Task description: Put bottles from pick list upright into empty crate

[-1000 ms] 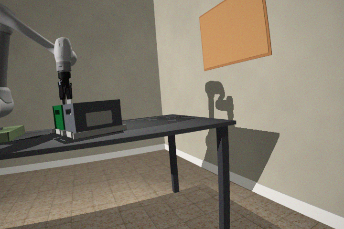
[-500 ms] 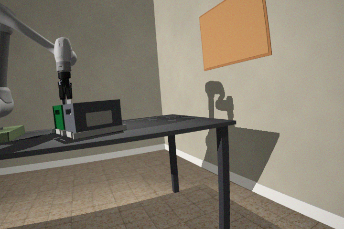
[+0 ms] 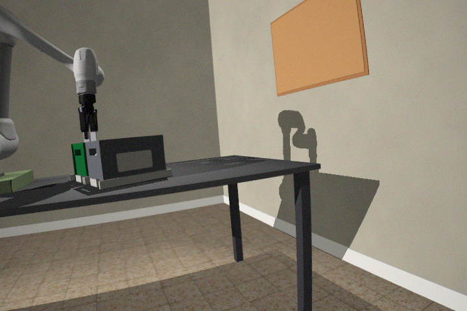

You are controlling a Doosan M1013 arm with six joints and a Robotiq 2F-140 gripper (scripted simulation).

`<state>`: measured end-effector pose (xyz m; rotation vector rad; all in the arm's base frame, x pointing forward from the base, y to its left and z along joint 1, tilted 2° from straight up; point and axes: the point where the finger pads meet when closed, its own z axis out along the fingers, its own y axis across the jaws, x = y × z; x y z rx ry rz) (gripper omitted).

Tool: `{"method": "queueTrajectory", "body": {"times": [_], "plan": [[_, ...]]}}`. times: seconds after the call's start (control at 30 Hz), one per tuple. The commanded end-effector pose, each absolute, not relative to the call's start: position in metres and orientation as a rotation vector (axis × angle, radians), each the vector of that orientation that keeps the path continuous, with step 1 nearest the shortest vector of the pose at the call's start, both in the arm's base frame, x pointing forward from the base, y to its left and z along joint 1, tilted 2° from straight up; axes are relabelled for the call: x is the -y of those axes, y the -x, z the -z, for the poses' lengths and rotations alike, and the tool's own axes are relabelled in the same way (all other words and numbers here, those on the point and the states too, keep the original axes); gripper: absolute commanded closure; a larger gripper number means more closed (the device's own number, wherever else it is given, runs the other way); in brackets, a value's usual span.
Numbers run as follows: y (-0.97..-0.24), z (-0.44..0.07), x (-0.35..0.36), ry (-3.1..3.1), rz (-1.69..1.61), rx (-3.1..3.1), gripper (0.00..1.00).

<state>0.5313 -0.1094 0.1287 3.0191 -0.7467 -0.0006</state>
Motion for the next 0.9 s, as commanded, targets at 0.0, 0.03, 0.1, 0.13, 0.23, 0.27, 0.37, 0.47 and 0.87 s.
{"method": "queueTrajectory", "body": {"times": [0.0, 0.03, 0.1, 0.13, 0.23, 0.27, 0.37, 0.47, 0.87], "plan": [[-0.531, -0.135, 0.109, -3.019, 0.001, 0.747, 0.62], [-0.531, -0.138, 0.109, -3.019, 0.001, 0.747, 0.62], [-0.531, -0.143, 0.109, -3.019, 0.001, 0.747, 0.62], [-0.531, -0.146, 0.109, -3.019, 0.001, 0.747, 0.62], [-0.531, -0.149, 0.109, -3.019, 0.001, 0.747, 0.62], [-0.531, -0.151, 0.109, -3.019, 0.001, 0.747, 0.62], [-0.532, -0.159, 0.108, -3.019, 0.001, 0.747, 0.62], [-0.532, -0.167, 0.108, -3.019, 0.001, 0.747, 0.62], [-0.532, -0.194, 0.107, -3.019, 0.001, 0.747, 0.62]]}}
